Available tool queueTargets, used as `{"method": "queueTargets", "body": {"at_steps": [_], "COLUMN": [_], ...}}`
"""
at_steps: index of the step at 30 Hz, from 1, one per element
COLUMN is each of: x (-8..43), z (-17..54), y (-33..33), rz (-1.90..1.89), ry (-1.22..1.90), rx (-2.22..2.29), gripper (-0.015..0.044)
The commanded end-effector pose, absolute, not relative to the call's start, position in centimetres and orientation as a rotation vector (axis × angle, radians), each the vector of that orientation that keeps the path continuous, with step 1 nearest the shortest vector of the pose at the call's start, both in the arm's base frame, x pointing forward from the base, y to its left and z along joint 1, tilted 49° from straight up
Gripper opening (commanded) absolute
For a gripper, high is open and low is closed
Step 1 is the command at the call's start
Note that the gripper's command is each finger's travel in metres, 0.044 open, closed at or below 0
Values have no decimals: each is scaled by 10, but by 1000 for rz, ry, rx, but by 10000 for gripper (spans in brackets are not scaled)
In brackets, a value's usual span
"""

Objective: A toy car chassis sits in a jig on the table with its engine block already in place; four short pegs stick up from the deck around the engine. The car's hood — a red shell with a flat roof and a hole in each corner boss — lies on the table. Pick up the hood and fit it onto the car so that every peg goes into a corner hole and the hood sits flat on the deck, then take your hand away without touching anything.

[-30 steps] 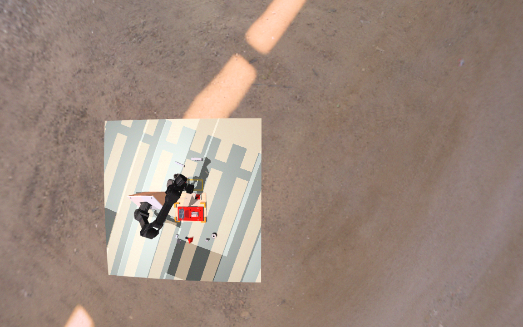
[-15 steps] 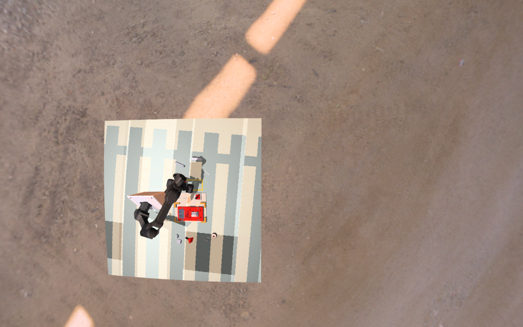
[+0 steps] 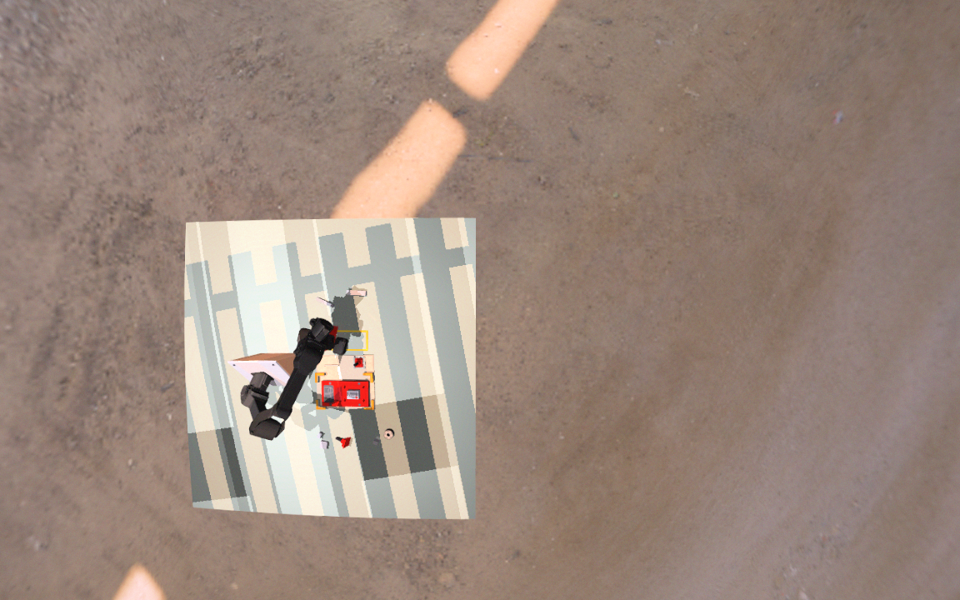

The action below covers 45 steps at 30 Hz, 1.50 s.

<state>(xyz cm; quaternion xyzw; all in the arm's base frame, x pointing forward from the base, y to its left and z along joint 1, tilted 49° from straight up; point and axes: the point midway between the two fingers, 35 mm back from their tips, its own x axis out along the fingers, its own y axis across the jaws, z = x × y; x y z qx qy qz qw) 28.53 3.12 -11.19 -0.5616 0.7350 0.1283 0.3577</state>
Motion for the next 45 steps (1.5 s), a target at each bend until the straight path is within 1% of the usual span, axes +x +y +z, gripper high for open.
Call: {"method": "queueTargets", "body": {"at_steps": [1,33,37,42,45], "x": [280,253,258,266,266], "z": [-114,-120,-108,-72,-66], "y": [33,44,58,96,102], "rz": [334,337,338,337,336], "ry": [1900,1900,1899,1901,1901], "rx": [-1444,-1444,-1443,-1443,-1443], "gripper": [0,0,0,0,0]}}
